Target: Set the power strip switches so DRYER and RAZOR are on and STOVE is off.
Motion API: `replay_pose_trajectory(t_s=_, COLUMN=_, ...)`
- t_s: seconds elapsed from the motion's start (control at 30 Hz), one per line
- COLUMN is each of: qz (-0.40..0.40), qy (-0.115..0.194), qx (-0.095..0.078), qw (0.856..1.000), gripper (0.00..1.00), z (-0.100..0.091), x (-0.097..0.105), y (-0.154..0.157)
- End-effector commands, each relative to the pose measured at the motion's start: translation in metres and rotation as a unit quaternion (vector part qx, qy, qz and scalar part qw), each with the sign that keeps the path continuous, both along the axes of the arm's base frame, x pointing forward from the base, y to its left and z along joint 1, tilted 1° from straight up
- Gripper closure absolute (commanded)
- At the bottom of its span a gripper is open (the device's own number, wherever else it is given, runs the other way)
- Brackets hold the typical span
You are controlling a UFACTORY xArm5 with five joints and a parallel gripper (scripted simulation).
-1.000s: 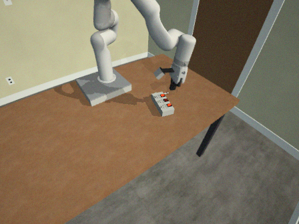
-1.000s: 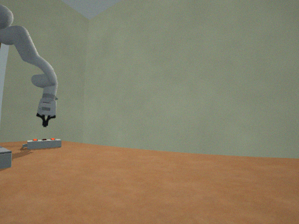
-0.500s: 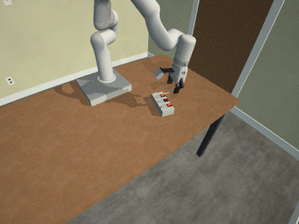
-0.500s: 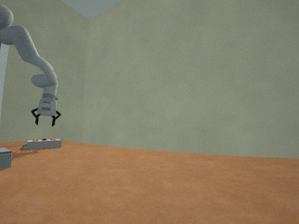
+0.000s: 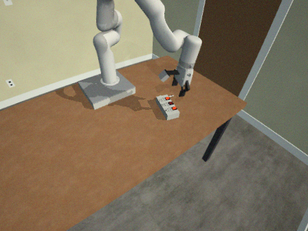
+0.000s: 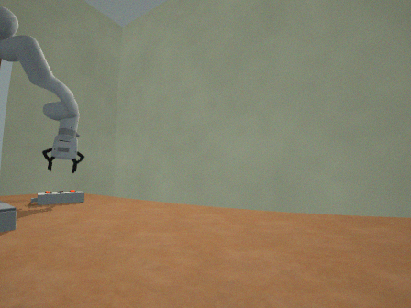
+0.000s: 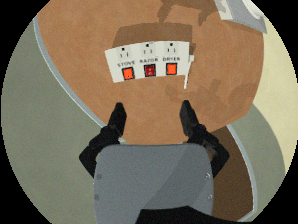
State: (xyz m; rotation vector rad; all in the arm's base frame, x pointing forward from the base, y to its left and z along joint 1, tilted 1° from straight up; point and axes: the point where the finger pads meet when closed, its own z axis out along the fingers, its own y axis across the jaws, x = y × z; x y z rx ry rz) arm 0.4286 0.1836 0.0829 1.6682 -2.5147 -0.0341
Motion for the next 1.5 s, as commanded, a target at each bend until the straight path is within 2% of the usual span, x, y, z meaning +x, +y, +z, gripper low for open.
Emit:
replay_pose_trajectory(t_s=0.0, qz=0.0, qy=-0.002, qx=0.001, qw=1.0, gripper=0.0, z=0.001, x=0.001, y=0.001)
replay_pose_trajectory(t_s=0.13, qz=-0.011, qy=0.009, qx=-0.005, qw=1.0, gripper=0.0, z=0.0, x=0.003, y=0.0)
replay_pose_trajectory(t_s=0.2, qz=-0.041, qy=0.038, qx=-0.023, qw=0.998, gripper=0.0, z=-0.006, x=0.006, y=-0.003)
replay_pose_trajectory(t_s=0.27, qz=-0.088, qy=0.083, qx=-0.053, qw=0.991, gripper=0.0, z=-0.013, x=0.009, y=-0.009)
replay_pose_trajectory(t_s=0.33, qz=-0.088, qy=0.083, qx=-0.053, qw=0.991, gripper=0.0, z=-0.013, x=0.009, y=-0.009)
replay_pose_trajectory(t_s=0.37, qz=-0.115, qy=0.109, qx=-0.072, qw=0.985, gripper=0.0, z=-0.017, x=0.01, y=-0.012)
replay_pose_trajectory(t_s=0.4, qz=-0.115, qy=0.109, qx=-0.072, qw=0.985, gripper=0.0, z=-0.017, x=0.01, y=-0.012)
replay_pose_trajectory(t_s=0.43, qz=-0.142, qy=0.134, qx=-0.093, qw=0.976, gripper=0.0, z=-0.021, x=0.011, y=-0.016)
replay_pose_trajectory(t_s=0.5, qz=-0.142, qy=0.134, qx=-0.093, qw=0.976, gripper=0.0, z=-0.021, x=0.011, y=-0.016)
replay_pose_trajectory(t_s=0.53, qz=-0.167, qy=0.158, qx=-0.114, qw=0.966, gripper=0.0, z=-0.024, x=0.011, y=-0.02)
replay_pose_trajectory(t_s=0.6, qz=-0.167, qy=0.158, qx=-0.114, qw=0.966, gripper=0.0, z=-0.024, x=0.011, y=-0.02)
replay_pose_trajectory(t_s=0.63, qz=-0.19, qy=0.18, qx=-0.135, qw=0.956, gripper=0.0, z=-0.027, x=0.01, y=-0.024)
replay_pose_trajectory(t_s=0.67, qz=-0.19, qy=0.18, qx=-0.135, qw=0.956, gripper=0.0, z=-0.027, x=0.01, y=-0.024)
replay_pose_trajectory(t_s=0.7, qz=-0.209, qy=0.197, qx=-0.153, qw=0.946, gripper=0.0, z=-0.029, x=0.01, y=-0.027)
replay_pose_trajectory(t_s=0.73, qz=-0.209, qy=0.197, qx=-0.153, qw=0.946, gripper=0.0, z=-0.029, x=0.01, y=-0.027)
replay_pose_trajectory(t_s=0.77, qz=-0.223, qy=0.211, qx=-0.167, qw=0.937, gripper=0.0, z=-0.031, x=0.009, y=-0.03)
replay_pose_trajectory(t_s=0.8, qz=-0.223, qy=0.211, qx=-0.167, qw=0.937, gripper=0.0, z=-0.031, x=0.009, y=-0.03)
replay_pose_trajectory(t_s=0.87, qz=-0.239, qy=0.226, qx=-0.184, qw=0.926, gripper=0.0, z=-0.032, x=0.007, y=-0.033)
replay_pose_trajectory(t_s=1.47, qz=-0.242, qy=0.228, qx=-0.187, qw=0.924, gripper=0.0, z=-0.032, x=0.007, y=-0.033)
